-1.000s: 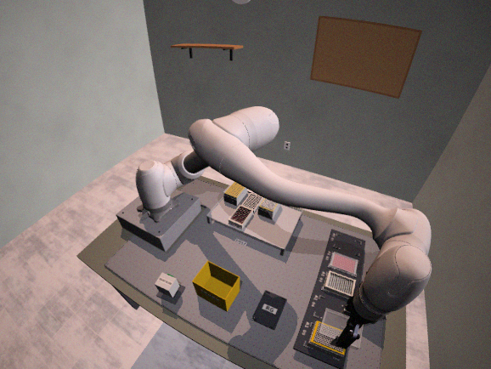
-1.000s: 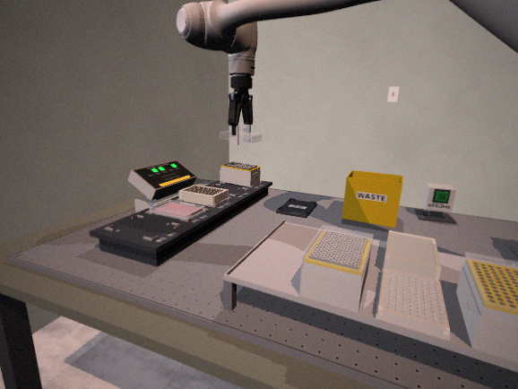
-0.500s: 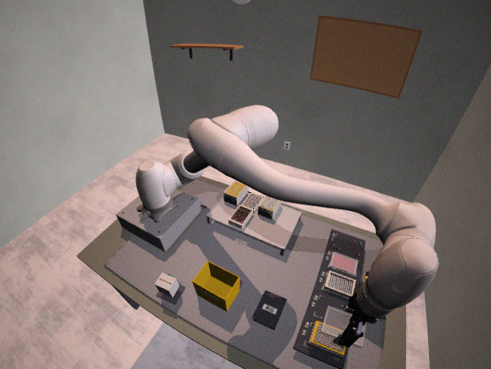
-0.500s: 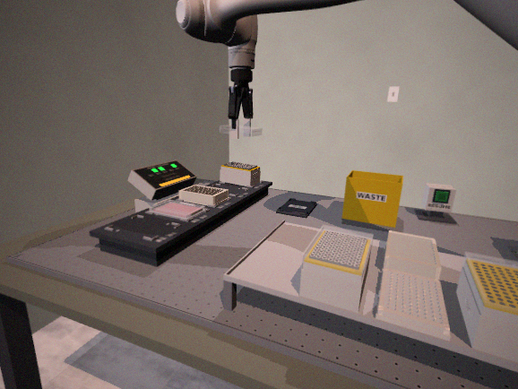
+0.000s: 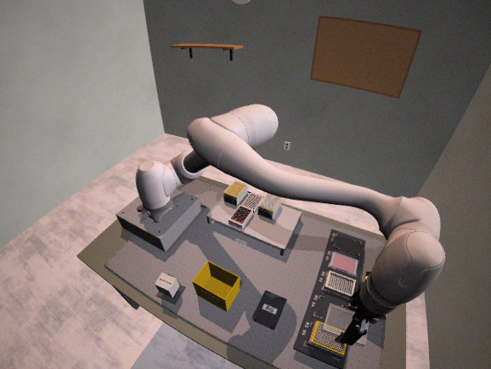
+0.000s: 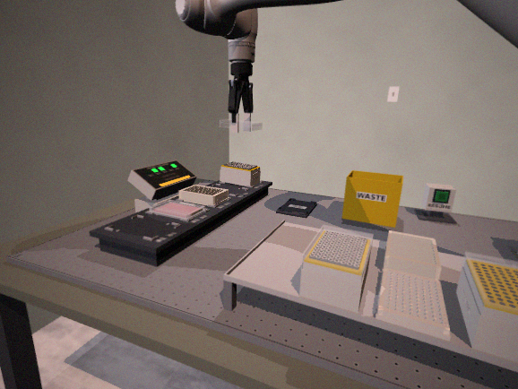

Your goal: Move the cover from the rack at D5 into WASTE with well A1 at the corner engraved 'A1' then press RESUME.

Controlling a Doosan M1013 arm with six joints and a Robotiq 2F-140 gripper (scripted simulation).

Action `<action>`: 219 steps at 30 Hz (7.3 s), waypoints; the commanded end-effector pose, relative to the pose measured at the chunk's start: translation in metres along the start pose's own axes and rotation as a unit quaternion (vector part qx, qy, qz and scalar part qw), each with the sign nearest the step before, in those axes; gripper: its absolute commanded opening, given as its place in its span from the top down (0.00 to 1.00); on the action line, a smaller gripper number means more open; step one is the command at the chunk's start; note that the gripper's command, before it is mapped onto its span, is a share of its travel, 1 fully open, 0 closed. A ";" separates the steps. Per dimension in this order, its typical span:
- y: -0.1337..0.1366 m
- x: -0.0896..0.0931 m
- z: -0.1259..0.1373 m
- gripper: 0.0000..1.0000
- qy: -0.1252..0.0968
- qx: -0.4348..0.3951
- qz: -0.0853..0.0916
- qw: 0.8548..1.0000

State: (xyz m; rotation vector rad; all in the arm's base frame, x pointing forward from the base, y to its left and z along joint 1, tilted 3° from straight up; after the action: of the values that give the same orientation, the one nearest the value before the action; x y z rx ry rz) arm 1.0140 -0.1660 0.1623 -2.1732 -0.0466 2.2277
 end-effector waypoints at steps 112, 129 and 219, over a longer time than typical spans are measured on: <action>0.010 0.000 0.353 1.00 0.000 0.008 0.000 1.000; 0.017 0.000 0.427 1.00 0.000 0.008 0.000 1.000; 0.021 0.033 0.474 1.00 0.000 0.008 0.000 1.000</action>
State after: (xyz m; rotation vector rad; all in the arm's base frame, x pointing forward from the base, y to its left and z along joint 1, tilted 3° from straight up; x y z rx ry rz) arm 0.5397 -0.1864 0.1437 -2.1654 -0.0294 2.2210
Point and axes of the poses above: the point where the finger pads meet when closed, its own x axis out along the fingers, its own y axis across the jaws, z = x × y, the point moved 2 cm from there along -x, back along the fingers, and after that the axes turned 4 degrees about x, right-handed, at the moved point
